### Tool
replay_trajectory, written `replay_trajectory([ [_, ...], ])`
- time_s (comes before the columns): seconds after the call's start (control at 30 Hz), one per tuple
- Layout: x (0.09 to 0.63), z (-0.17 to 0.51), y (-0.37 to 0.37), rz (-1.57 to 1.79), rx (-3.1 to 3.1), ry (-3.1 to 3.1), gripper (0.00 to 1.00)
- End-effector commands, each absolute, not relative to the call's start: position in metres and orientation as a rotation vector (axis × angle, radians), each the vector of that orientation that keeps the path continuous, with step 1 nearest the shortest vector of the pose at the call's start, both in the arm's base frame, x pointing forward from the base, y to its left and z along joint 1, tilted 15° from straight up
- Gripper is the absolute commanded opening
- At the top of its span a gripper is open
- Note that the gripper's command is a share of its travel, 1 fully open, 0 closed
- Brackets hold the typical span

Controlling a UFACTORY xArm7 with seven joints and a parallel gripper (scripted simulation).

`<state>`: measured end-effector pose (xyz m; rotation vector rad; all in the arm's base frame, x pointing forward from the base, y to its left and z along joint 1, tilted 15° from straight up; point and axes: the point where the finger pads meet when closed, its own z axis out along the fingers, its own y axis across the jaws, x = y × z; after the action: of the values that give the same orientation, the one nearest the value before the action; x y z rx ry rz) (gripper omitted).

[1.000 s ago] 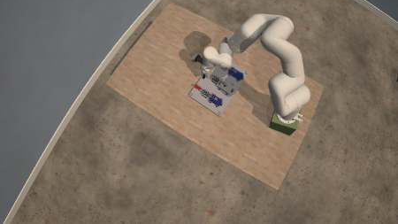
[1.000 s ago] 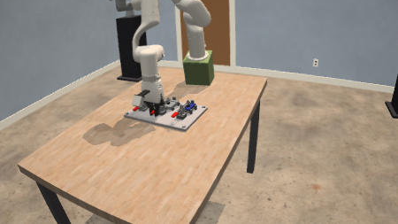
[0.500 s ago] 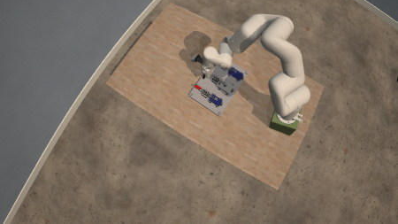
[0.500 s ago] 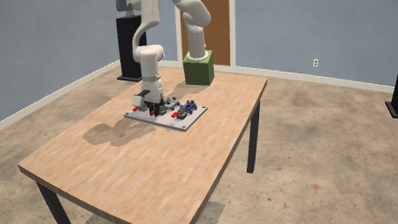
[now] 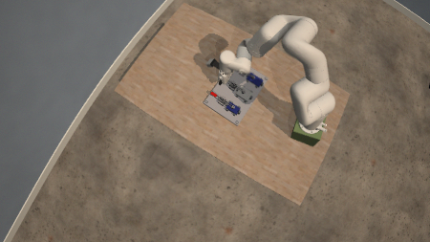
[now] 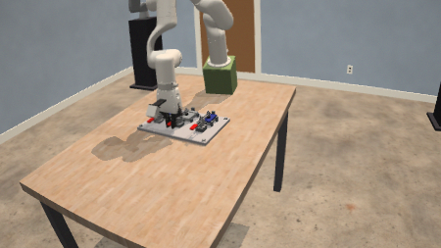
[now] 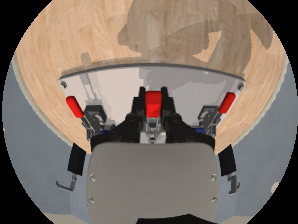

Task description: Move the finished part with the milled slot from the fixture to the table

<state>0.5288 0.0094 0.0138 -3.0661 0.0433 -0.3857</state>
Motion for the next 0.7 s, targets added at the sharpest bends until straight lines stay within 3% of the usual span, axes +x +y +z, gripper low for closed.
replay_trajectory([
  [0.0,0.5293,0.0162,0.0093,-0.391,-3.066,0.043,0.00],
  [0.67,0.5227,0.0238,0.0090,-0.391,-3.066,0.043,0.00],
])
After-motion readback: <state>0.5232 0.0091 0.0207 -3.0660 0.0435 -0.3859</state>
